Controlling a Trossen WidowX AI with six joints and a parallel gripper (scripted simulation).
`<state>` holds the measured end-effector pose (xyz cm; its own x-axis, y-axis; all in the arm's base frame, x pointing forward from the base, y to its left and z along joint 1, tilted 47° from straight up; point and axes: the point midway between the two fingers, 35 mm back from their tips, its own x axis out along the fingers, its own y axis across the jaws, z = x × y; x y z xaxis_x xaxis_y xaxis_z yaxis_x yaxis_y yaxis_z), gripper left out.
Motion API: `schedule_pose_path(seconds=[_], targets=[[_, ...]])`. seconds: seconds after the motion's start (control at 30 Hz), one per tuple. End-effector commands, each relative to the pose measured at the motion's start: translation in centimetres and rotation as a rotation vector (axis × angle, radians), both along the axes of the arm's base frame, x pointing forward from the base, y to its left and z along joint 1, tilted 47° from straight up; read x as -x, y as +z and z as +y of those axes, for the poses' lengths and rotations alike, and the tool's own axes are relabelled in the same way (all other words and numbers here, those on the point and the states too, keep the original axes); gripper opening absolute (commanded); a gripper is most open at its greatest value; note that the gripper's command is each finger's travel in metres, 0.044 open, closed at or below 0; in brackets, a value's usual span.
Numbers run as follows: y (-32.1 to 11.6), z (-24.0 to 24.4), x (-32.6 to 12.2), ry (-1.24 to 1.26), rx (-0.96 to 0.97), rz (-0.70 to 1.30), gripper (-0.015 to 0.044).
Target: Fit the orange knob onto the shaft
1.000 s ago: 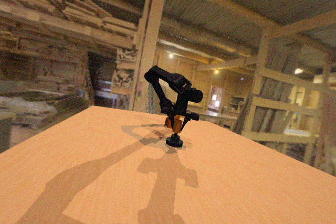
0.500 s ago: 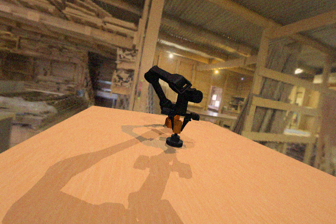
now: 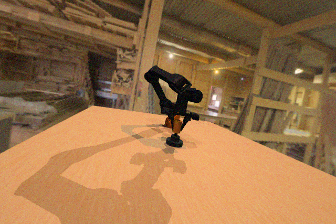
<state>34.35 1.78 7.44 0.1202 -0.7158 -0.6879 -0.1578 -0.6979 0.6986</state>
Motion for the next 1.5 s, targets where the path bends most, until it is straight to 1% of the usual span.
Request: schedule_pose_path(seconds=[0.0,0.23,1.17,1.27,1.4,1.47], targets=[[0.24,0.25,-0.14,0.009,0.003,-0.001,0.0000],[0.06,0.36,-0.21,0.147,0.028,0.143,0.0000],[0.23,0.25,-0.14,0.147,0.028,0.143,0.0000],[0.23,0.27,-0.15,0.184,0.034,0.181,0.0000],[0.10,0.36,-0.20,0.284,0.052,0.285,0.0000],[0.04,0.36,-0.18,0.291,0.054,0.293,0.0000]])
